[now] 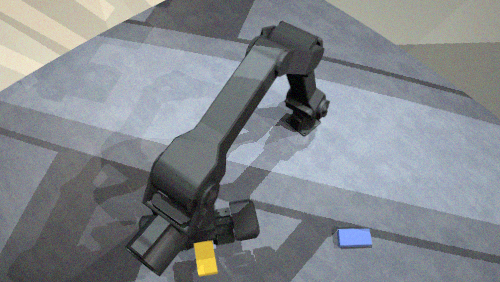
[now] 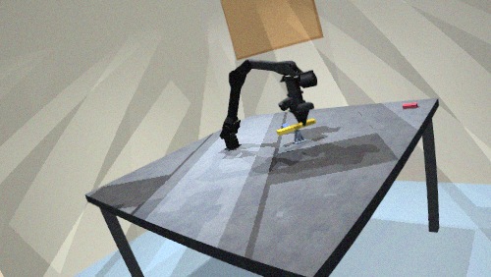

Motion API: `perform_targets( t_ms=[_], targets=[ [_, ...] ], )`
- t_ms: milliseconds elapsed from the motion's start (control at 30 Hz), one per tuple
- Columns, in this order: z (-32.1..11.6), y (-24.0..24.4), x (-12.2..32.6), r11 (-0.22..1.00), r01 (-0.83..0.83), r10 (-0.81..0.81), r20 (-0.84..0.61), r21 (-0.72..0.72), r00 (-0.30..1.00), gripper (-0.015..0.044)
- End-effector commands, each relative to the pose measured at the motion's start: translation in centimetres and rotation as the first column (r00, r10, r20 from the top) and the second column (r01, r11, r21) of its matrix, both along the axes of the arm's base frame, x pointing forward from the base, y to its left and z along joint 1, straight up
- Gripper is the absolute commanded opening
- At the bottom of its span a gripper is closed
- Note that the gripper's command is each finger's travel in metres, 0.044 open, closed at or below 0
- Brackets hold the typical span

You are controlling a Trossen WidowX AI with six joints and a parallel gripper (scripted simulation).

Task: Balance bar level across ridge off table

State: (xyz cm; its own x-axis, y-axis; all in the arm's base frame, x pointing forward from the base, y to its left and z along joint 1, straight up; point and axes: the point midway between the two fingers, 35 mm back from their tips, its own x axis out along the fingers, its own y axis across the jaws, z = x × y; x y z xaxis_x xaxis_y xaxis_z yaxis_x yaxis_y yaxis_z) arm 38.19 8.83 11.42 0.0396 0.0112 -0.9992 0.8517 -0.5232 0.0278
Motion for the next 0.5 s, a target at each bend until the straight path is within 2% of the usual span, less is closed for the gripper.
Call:
perform_targets(
  t_ms=[0, 300, 467],
  targets=[
    [-0.02, 0.00, -0.01, 1.000, 0.000, 0.000, -0.001, 0.000, 1.000, 0.0185],
    [-0.02, 0.00, -0.01, 1.000, 0.000, 0.000, -0.001, 0.000, 1.000, 0.0185],
    [-0.02, 0.00, -0.01, 1.000, 0.000, 0.000, -0.001, 0.000, 1.000, 0.0316]
  ],
)
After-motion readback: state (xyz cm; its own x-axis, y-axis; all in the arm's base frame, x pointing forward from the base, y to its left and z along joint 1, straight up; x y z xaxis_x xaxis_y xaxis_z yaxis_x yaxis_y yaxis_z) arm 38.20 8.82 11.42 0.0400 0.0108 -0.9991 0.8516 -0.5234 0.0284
